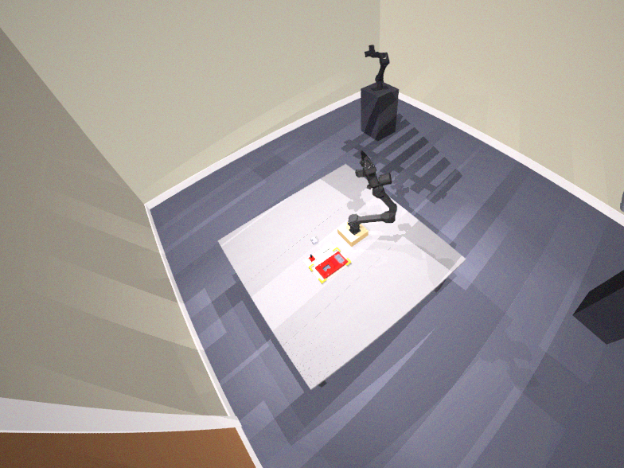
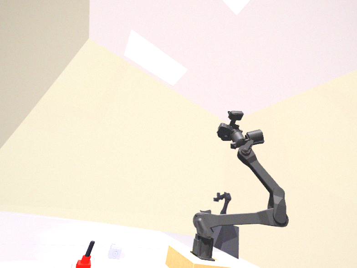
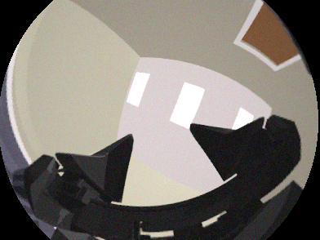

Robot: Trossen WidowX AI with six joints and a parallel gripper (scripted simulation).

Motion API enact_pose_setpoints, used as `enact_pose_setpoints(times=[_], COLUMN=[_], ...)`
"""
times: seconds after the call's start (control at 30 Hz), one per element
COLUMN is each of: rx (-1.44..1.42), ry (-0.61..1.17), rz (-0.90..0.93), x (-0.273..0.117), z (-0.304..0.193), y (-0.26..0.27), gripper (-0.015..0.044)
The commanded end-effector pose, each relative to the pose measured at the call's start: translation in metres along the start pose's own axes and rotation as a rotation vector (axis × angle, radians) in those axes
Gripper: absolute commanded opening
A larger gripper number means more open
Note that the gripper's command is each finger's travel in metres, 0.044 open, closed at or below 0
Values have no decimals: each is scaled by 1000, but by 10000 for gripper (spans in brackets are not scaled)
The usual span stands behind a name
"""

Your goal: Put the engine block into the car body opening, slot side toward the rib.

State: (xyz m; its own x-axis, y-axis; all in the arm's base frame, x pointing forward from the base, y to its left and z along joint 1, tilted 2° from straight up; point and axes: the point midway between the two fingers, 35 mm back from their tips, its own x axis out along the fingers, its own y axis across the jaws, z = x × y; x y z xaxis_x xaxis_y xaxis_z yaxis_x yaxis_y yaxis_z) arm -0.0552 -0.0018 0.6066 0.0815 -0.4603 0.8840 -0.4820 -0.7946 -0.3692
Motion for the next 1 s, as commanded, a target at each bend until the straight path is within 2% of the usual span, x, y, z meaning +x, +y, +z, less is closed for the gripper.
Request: enact_pose_setpoints(times=[0.0, 0.1, 0.53, 0.97], rx=[0, 30, 292, 530], ry=[0, -37, -351, -640], rz=[0, 9, 138, 363], x=[0, 5, 28, 18], z=[0, 12, 126, 240], y=[0, 3, 29, 54], gripper=[426, 440, 440, 440])
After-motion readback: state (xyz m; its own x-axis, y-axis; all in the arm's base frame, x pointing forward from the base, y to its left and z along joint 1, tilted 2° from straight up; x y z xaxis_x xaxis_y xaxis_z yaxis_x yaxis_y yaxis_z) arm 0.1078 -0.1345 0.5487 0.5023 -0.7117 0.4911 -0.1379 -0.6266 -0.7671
